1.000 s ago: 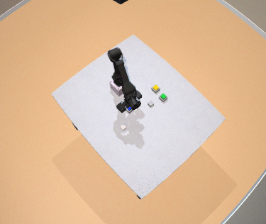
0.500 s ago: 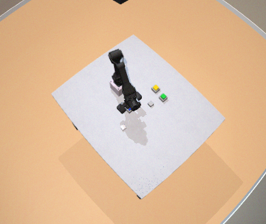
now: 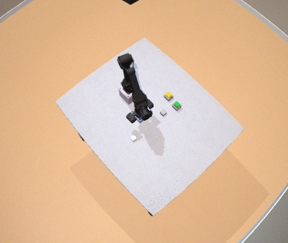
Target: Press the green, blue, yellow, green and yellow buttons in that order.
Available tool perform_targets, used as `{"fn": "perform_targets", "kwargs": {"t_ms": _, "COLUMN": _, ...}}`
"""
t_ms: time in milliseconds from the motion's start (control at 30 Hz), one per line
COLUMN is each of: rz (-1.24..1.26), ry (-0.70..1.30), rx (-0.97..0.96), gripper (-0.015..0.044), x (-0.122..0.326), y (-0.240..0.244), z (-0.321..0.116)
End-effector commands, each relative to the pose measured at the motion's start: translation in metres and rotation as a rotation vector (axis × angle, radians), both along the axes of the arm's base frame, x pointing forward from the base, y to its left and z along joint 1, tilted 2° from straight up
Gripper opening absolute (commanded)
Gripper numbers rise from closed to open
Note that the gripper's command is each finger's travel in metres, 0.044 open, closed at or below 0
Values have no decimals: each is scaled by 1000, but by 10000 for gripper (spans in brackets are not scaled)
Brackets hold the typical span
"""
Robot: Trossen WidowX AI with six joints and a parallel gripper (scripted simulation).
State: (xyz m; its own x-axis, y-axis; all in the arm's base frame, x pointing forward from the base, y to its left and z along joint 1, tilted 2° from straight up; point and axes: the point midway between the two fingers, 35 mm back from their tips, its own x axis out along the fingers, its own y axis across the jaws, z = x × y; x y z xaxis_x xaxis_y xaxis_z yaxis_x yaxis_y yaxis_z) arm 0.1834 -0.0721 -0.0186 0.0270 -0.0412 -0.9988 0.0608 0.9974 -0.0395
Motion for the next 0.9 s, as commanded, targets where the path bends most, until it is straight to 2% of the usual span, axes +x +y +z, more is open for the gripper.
{"fn": "perform_targets", "kwargs": {"t_ms": 0, "rz": 2, "ry": -2, "rx": 0, "gripper": 20, "x": 1, "y": 0, "z": 15}}
{"fn": "perform_targets", "kwargs": {"t_ms": 200, "rz": 5, "ry": -1, "rx": 1, "gripper": 20, "x": 0, "y": 1, "z": 34}}
{"fn": "perform_targets", "kwargs": {"t_ms": 367, "rz": 5, "ry": -2, "rx": 1, "gripper": 20, "x": -2, "y": 4, "z": 91}}
{"fn": "perform_targets", "kwargs": {"t_ms": 533, "rz": 5, "ry": -2, "rx": 1, "gripper": 20, "x": -1, "y": 5, "z": 94}}
{"fn": "perform_targets", "kwargs": {"t_ms": 867, "rz": 5, "ry": -5, "rx": 16, "gripper": 20, "x": 43, "y": 94, "z": 95}}
